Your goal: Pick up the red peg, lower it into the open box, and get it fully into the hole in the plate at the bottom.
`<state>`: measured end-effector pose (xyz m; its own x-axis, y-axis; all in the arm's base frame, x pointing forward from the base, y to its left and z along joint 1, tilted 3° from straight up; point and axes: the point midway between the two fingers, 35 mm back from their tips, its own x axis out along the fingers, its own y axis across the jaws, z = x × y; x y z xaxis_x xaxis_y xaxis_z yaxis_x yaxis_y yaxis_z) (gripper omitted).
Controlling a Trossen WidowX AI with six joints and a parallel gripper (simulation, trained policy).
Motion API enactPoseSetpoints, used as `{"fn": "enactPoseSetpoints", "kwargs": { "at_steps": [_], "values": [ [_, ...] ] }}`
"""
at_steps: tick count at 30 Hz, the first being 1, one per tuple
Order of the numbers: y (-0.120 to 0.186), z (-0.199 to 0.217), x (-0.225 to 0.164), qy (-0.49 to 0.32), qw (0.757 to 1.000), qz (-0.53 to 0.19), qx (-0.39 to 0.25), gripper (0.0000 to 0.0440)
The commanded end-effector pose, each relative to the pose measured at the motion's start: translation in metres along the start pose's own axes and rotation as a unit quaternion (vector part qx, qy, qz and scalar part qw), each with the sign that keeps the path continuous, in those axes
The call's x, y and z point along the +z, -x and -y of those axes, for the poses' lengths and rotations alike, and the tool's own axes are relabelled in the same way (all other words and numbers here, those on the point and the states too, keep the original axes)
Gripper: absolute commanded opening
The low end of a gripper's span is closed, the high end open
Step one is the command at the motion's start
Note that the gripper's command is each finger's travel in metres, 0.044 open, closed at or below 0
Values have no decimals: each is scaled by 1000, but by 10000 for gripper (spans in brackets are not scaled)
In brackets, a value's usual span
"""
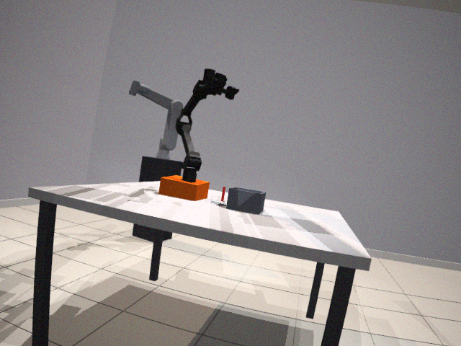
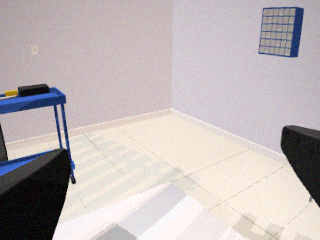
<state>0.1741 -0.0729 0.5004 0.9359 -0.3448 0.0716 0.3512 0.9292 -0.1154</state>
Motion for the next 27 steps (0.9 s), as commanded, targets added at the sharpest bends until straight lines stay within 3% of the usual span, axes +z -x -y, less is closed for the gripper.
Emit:
{"fn": "enactPoseSetpoints", "kwargs": {
  "at_steps": [1, 14, 27],
  "values": [
    [-13, -7, -25, -43, 998, -47, 17, 440],
    [-38, -47, -106, -170, 959, -215, 64, 440],
    [-31, -100, -186, -259, 879, -396, 63, 440]
  ]
}}
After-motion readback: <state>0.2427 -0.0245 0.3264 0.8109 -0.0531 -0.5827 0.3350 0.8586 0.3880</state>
